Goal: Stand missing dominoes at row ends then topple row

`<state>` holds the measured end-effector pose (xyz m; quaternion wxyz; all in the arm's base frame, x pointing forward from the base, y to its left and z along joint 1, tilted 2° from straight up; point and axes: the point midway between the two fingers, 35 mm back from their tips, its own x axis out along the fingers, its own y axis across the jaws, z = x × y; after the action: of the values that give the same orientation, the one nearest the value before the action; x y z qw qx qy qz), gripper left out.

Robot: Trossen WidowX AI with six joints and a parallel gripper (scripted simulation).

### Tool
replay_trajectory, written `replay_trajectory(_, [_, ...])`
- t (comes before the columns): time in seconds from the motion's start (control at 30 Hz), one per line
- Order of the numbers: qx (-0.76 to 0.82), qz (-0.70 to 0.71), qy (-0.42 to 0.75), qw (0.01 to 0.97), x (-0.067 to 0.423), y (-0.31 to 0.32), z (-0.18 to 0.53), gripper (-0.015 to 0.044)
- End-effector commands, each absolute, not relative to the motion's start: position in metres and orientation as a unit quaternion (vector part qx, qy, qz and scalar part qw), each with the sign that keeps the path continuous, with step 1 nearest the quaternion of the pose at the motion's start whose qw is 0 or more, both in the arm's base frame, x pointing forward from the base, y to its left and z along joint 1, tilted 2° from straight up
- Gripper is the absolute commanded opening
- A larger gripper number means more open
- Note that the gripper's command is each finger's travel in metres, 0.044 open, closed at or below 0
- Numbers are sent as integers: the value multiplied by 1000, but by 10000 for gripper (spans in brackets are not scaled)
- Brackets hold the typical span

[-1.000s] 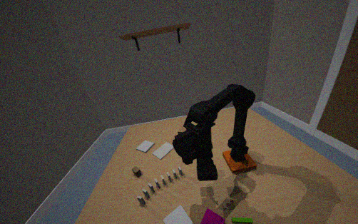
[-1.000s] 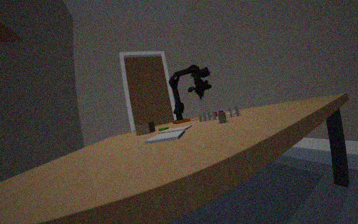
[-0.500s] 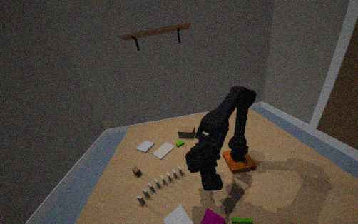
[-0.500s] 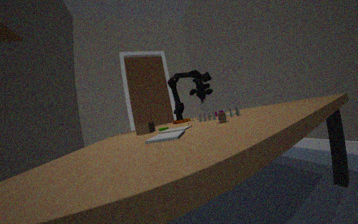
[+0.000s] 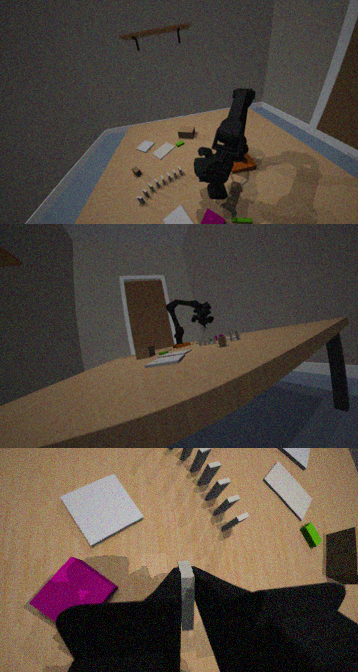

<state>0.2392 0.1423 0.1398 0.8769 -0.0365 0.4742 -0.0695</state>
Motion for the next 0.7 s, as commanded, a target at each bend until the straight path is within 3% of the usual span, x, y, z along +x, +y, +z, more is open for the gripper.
replay_trajectory(0.0, [-46,-70,429,899,238,145,138,24])
replay_trajectory(0.67, [-42,-83,213,973,223,150,139,24])
